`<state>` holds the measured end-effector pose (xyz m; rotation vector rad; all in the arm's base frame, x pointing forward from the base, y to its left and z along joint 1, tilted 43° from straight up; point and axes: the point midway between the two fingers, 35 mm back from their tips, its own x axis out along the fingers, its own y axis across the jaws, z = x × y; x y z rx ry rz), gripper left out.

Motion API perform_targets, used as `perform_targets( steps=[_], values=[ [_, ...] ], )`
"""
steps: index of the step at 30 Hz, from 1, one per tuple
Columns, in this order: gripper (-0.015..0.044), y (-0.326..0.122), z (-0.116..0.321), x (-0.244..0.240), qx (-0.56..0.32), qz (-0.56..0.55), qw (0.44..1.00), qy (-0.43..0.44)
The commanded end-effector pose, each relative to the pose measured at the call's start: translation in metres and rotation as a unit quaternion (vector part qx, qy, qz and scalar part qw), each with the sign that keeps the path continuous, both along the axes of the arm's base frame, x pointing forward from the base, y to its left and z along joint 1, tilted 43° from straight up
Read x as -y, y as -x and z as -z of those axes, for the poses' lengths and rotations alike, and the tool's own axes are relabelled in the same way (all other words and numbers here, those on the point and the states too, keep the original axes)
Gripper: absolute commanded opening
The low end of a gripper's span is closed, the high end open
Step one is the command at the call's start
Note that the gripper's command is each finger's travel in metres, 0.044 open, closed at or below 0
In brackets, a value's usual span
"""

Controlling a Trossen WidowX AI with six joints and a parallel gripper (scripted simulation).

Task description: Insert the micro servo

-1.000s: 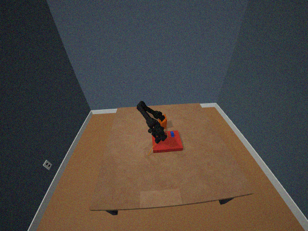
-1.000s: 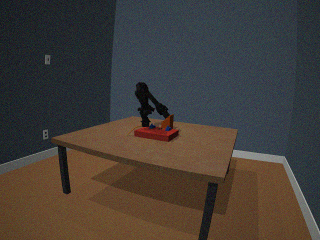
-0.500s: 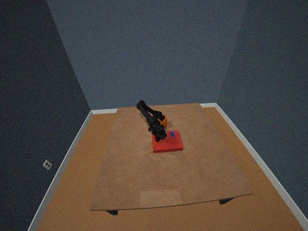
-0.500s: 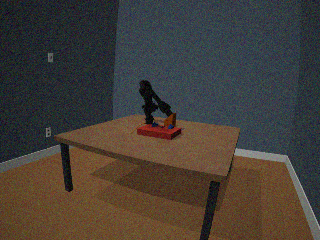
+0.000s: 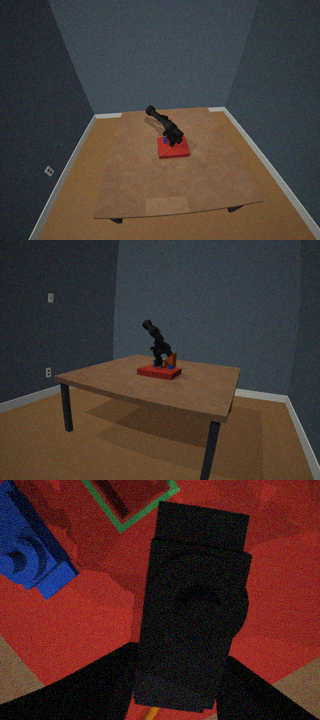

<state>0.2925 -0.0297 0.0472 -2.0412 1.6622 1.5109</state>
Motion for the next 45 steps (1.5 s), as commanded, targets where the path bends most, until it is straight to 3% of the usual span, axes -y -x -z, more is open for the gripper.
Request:
perform_targets(
  steps=[1,7,23,45],
  values=[
    [0.0000,-0.0052,0.0084,-0.0126,0.007,0.000,1.000,-0.004],
    [0.0000,-0.0053,0.0089,-0.0132,0.027,0.021,0.999,-0.001],
    [0.0000,-0.0053,0.0089,-0.0132,0.208,0.216,0.954,0.022],
    [0.0000,-0.0053,0.0089,-0.0132,0.433,0.459,0.774,0.052]
  ],
)
